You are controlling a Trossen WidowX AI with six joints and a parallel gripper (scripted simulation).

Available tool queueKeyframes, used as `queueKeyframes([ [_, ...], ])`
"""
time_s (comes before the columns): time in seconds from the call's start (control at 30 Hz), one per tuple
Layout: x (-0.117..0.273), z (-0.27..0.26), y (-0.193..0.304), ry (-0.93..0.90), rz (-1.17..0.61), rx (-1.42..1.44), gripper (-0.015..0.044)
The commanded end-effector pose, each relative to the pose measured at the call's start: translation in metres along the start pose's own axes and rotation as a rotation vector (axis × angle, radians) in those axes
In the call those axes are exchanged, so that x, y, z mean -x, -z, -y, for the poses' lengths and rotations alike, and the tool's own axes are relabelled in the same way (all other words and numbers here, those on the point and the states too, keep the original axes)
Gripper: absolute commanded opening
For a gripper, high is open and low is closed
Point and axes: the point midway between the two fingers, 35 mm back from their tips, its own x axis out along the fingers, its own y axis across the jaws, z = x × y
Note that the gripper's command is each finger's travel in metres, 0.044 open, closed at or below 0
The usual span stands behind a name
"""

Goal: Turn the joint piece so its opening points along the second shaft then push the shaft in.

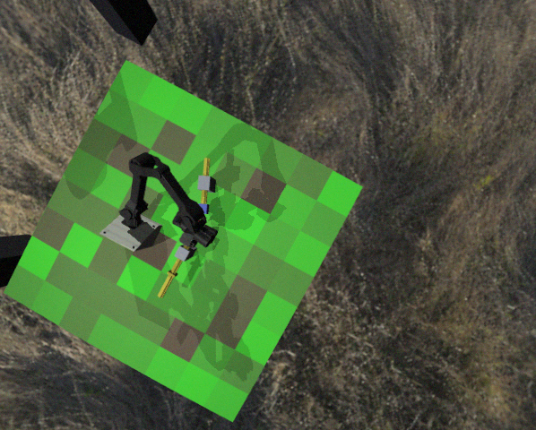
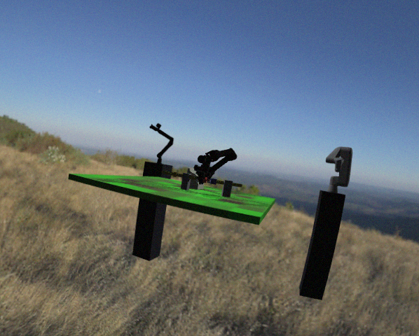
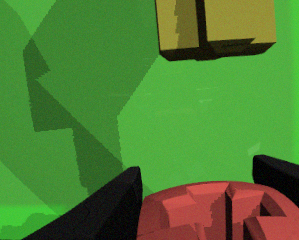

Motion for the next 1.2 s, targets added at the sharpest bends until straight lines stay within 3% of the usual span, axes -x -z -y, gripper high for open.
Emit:
queueKeyframes([
  [0.0,0.0,0.0,0.0,0.001,0.0,0.0,0.0331],
  [0.17,0.0,0.0,0.0,0.001,0.0,0.0,0.044],
  [0.63,0.0,0.0,0.0,0.003,-0.005,0.001,0.044],
  [0.9,0.026,0.0,-0.005,0.003,-0.211,-0.001,0.044],
  [1.17,0.027,0.0,-0.005,0.002,-0.216,-0.001,0.044],
])
